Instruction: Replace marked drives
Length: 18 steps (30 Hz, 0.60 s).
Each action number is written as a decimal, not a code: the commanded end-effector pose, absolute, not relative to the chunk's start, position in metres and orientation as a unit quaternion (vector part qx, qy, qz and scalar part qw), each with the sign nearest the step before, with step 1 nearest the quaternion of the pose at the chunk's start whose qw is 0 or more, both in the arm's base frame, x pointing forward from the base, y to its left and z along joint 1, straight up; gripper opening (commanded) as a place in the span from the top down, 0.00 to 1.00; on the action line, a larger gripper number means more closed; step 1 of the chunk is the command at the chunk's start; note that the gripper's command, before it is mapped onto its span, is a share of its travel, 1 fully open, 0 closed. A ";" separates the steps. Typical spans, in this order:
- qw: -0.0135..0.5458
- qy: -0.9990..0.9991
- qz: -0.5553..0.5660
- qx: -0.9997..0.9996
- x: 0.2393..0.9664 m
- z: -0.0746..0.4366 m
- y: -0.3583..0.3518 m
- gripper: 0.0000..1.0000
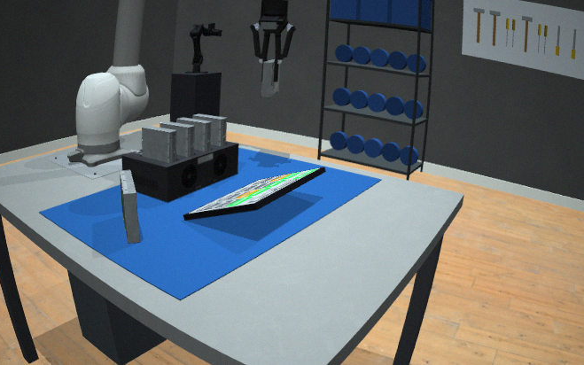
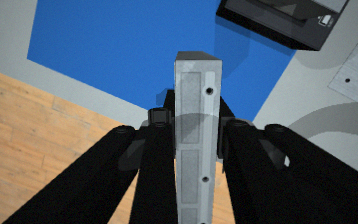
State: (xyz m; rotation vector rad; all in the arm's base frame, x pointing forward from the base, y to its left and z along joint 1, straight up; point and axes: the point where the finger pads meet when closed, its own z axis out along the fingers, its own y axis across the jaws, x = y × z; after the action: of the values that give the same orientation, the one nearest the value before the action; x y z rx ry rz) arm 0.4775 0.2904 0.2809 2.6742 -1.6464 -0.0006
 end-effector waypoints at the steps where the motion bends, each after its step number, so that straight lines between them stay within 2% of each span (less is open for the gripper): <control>1: 0.000 -0.524 0.000 0.852 0.478 0.283 0.291 0.90; 18: 0.000 -0.524 0.000 0.852 0.478 0.286 0.291 0.90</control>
State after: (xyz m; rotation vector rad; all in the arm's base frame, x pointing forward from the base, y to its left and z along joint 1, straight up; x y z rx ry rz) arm 0.4775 0.2904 0.2857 2.6741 -1.6464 -0.0006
